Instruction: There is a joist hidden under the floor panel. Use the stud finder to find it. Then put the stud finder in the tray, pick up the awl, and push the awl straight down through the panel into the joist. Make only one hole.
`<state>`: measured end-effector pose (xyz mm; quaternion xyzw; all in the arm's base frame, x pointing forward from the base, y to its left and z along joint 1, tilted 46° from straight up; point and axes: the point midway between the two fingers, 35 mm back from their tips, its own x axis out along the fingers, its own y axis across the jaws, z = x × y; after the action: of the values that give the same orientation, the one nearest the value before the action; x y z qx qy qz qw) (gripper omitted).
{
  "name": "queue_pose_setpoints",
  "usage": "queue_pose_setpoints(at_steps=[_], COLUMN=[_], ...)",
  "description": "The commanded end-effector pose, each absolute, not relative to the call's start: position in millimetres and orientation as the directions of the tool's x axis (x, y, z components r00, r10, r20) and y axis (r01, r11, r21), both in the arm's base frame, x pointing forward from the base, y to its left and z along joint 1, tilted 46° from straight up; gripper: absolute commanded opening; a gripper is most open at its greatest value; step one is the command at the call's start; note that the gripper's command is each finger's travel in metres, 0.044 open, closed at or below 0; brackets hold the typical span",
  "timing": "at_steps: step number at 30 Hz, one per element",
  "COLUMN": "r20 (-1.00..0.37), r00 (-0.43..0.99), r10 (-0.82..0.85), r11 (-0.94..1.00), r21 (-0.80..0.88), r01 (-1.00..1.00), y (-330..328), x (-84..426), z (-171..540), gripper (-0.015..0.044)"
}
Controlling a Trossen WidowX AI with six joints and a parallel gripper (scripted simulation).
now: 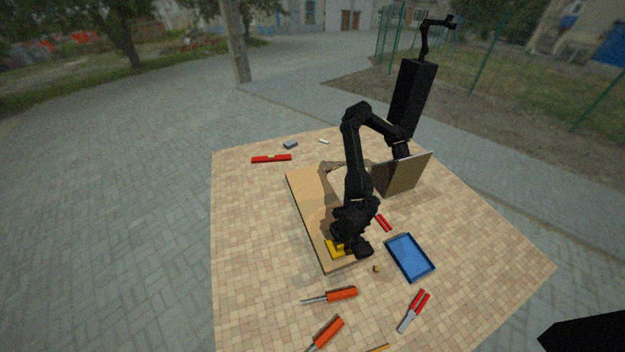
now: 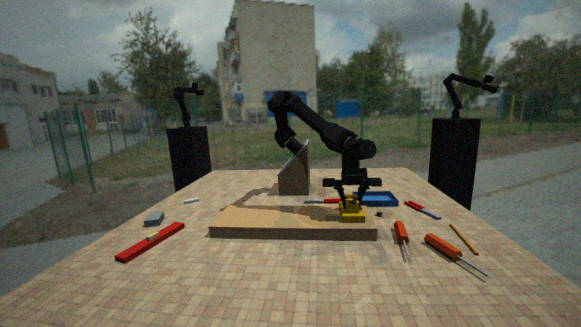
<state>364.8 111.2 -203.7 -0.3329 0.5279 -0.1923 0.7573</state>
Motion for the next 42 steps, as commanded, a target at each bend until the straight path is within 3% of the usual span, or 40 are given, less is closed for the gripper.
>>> queue_pose_setpoints(at_steps=[1,42], r20=[-0.674,-0.669], r00=[0.367,0.365], r10=[-0.641,-0.647], r11=[0.708,0.702], r21=[-0.704,-0.710], r01=[-0.055,-0.057], y=[110,24], x=[365,372], z=[-203,-120], gripper=[0.0000,0.0000])
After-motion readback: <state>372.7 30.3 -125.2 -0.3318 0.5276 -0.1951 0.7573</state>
